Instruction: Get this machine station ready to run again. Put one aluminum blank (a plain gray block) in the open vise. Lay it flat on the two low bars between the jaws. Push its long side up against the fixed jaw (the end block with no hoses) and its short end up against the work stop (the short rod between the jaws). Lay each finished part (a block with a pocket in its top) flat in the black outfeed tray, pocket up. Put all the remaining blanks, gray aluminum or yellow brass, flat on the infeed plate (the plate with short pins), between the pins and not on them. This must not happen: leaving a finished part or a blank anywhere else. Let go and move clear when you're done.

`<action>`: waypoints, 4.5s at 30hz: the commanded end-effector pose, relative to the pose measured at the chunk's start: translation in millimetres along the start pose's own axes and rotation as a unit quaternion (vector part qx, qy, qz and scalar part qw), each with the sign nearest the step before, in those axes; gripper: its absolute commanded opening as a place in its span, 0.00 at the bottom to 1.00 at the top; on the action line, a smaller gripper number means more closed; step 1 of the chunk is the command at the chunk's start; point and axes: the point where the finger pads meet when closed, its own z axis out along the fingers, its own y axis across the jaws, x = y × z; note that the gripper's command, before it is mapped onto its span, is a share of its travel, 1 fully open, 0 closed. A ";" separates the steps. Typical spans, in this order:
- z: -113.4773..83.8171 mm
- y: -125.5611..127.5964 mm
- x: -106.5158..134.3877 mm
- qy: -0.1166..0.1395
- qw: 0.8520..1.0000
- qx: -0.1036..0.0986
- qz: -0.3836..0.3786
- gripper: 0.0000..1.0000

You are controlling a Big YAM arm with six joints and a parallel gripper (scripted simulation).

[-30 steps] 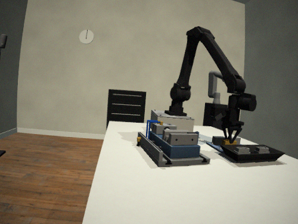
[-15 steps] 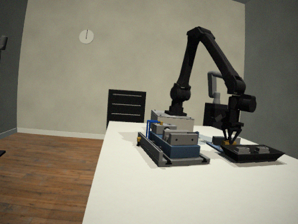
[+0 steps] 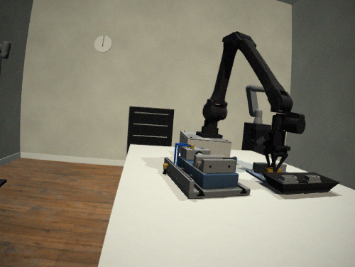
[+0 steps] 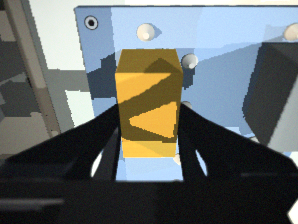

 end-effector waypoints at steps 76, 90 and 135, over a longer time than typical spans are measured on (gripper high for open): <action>-77.8 20.7 9.9 0.012 0.999 -0.034 0.003 0.64; -148.4 19.2 7.6 0.012 0.999 -0.036 0.003 0.64; -155.3 12.5 3.6 0.006 1.000 -0.018 0.003 0.00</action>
